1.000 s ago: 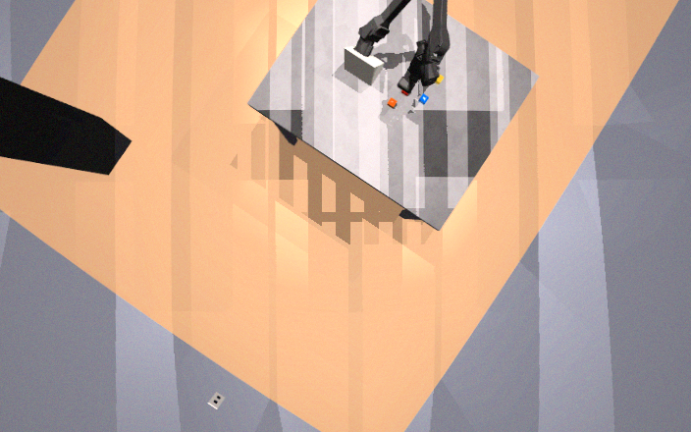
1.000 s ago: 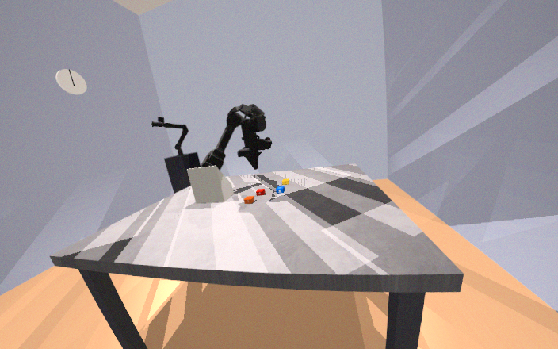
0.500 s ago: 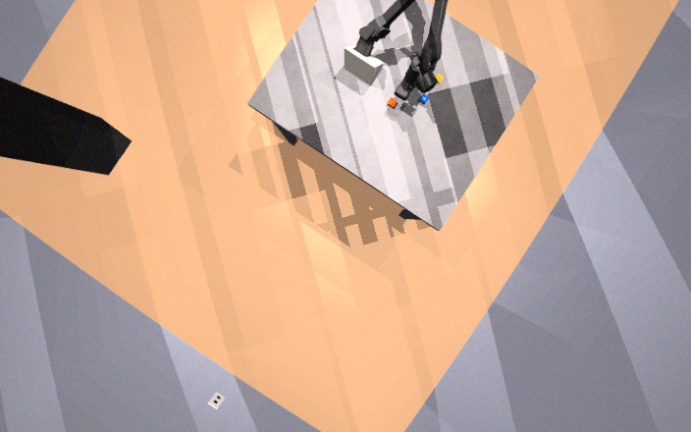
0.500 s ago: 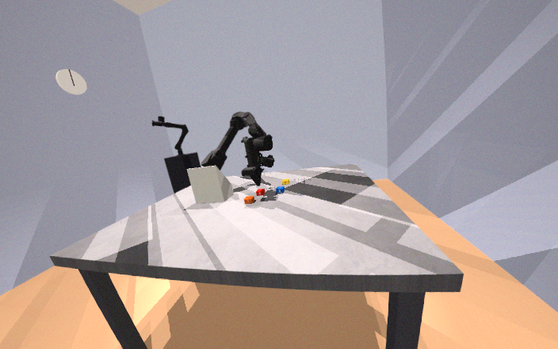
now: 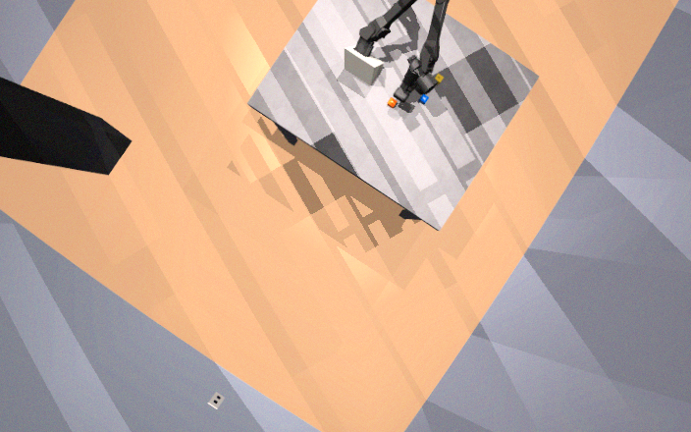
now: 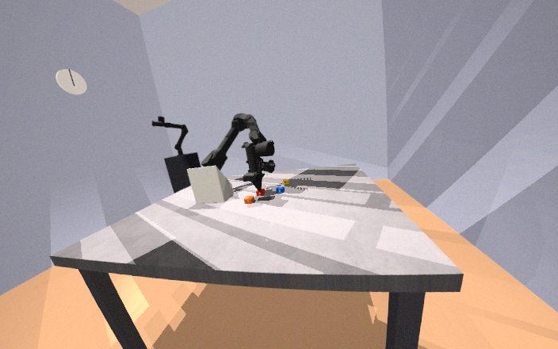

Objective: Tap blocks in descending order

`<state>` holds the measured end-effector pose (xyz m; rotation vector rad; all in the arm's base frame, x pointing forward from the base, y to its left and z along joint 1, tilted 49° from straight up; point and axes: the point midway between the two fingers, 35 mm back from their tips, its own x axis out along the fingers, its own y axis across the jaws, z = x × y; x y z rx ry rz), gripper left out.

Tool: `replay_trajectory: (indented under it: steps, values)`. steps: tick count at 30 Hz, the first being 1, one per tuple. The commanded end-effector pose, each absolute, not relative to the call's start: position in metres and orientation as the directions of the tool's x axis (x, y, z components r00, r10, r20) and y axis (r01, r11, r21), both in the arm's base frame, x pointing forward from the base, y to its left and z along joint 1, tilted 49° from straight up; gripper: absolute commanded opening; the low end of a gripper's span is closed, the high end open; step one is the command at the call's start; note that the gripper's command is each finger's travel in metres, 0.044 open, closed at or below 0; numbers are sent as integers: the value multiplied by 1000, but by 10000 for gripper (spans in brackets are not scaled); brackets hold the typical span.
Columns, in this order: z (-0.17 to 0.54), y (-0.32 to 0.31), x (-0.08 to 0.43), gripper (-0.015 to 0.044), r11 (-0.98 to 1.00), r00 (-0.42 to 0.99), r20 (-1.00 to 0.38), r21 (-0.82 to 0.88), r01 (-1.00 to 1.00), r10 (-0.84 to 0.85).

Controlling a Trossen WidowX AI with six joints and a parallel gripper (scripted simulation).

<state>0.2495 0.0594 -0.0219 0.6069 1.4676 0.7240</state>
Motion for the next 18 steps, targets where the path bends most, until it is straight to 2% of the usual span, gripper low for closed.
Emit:
replay_trajectory:
  steps: [1, 13, 18]
  values:
    - [-25, 62, 247, 20, 651, -37, -653, 757, -52, 756]
    - [-4, 37, 249, 20, 653, -36, -655, 756, -52, 755]
    - [39, -15, 253, 20, 657, -37, -658, 753, -51, 752]
